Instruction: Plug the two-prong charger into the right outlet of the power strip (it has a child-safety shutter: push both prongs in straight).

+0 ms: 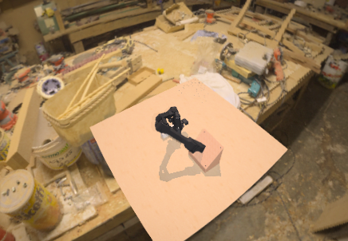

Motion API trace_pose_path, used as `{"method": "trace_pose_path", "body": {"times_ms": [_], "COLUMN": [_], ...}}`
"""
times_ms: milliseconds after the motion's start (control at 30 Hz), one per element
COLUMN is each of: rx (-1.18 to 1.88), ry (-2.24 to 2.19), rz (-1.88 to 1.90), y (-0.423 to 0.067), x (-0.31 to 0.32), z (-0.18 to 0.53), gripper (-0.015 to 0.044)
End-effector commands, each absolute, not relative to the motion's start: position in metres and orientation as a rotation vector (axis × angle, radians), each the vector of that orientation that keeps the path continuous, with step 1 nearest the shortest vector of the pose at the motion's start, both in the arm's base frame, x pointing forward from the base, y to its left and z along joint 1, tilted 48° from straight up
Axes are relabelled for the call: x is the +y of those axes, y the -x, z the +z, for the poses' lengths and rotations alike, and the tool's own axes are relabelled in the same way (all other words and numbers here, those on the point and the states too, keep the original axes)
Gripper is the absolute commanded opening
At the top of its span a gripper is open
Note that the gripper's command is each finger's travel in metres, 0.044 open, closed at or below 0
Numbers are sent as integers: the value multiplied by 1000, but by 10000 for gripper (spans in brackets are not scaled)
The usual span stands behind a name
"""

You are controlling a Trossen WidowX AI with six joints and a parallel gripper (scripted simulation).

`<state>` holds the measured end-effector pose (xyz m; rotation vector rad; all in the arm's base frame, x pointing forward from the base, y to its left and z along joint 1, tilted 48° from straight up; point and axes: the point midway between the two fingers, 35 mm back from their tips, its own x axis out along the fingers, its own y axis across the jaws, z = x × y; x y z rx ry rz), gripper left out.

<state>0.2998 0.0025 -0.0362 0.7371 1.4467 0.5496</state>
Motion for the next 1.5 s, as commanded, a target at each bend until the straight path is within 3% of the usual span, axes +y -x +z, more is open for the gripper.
{"method": "trace_pose_path", "body": {"times_ms": [0, 1467], "rx": [1441, 1440], "ry": [-739, -739], "rz": [546, 547], "y": [-303, -318], "x": [2, 0], "z": [-36, -35], "gripper": [0, 0]}}
